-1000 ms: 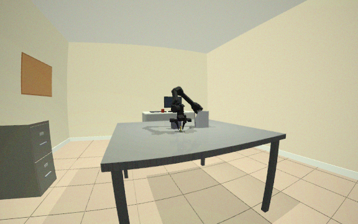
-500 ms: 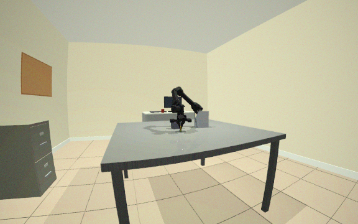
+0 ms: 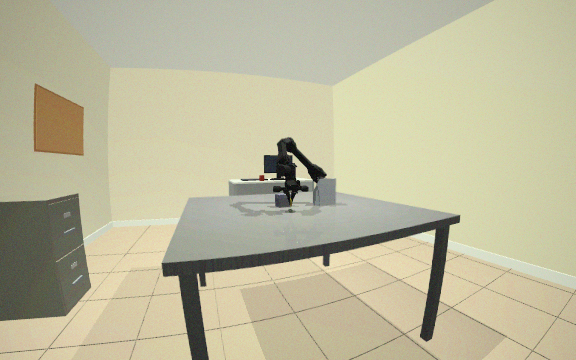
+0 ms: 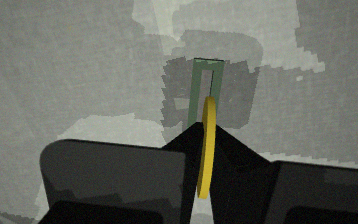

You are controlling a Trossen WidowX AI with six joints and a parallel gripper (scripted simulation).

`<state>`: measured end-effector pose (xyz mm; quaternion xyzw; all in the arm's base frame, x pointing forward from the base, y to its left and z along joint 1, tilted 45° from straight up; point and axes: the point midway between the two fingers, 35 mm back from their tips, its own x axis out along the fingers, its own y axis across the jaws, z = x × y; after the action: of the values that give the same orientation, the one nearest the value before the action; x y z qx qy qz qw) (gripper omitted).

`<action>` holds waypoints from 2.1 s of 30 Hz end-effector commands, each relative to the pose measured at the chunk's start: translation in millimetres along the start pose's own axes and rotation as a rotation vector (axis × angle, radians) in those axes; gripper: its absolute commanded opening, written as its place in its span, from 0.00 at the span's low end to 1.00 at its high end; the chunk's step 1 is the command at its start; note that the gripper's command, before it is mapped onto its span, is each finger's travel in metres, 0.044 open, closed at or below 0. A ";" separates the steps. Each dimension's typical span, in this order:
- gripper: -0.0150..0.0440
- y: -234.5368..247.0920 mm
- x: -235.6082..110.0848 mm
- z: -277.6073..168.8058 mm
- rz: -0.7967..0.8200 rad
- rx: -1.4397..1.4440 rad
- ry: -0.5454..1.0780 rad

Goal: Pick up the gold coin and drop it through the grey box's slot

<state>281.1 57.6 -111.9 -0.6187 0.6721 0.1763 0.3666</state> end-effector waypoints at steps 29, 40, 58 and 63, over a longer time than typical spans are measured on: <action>0.25 0.5 -69.2 -0.8 0.001 0.059 -0.006; 0.25 2.2 -69.6 -3.2 0.003 0.437 -0.006; 0.25 4.9 -70.3 -7.0 0.004 1.055 -0.005; 0.25 5.3 -70.4 -7.5 0.005 1.140 -0.004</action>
<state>274.4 104.3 -57.4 -0.3349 0.6637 -0.1966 0.6393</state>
